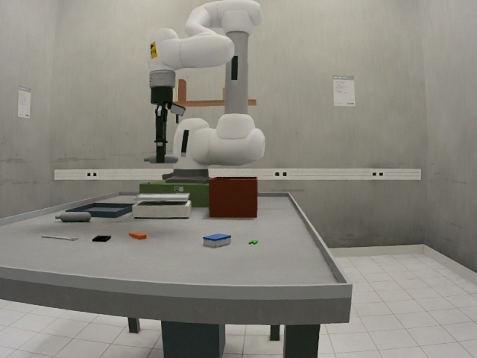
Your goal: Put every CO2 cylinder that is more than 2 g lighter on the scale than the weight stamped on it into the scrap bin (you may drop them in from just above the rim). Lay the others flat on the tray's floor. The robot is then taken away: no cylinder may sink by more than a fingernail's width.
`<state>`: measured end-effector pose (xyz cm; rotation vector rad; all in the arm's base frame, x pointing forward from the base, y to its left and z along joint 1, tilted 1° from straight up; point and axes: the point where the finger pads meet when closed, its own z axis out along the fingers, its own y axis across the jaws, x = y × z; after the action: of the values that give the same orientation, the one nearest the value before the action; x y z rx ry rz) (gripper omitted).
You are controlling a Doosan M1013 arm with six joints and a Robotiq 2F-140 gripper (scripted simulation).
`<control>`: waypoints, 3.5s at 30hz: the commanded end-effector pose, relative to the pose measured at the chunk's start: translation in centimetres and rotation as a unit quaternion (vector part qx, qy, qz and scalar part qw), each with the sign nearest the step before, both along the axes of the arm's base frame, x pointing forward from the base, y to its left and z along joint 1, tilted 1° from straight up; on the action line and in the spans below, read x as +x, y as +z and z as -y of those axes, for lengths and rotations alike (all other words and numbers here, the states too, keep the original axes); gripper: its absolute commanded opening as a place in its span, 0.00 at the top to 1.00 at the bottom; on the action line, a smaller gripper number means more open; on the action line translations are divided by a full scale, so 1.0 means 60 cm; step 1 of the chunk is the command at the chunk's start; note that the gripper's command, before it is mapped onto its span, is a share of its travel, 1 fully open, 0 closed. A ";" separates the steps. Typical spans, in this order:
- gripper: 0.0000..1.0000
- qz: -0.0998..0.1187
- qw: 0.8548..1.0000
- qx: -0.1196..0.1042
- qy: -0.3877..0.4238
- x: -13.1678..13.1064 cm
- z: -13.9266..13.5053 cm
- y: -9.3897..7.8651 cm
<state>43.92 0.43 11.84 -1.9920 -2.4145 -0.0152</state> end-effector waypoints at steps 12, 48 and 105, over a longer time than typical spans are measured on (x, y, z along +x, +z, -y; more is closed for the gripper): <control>0.90 -0.001 0.998 0.000 -0.062 -0.007 0.280 -0.003; 0.90 -0.001 0.998 0.000 -0.065 -0.022 0.378 -0.223; 0.61 -0.001 0.998 0.000 -0.065 -0.022 0.378 -0.280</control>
<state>42.53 -22.20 -5.02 -2.1435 -2.2797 -0.0136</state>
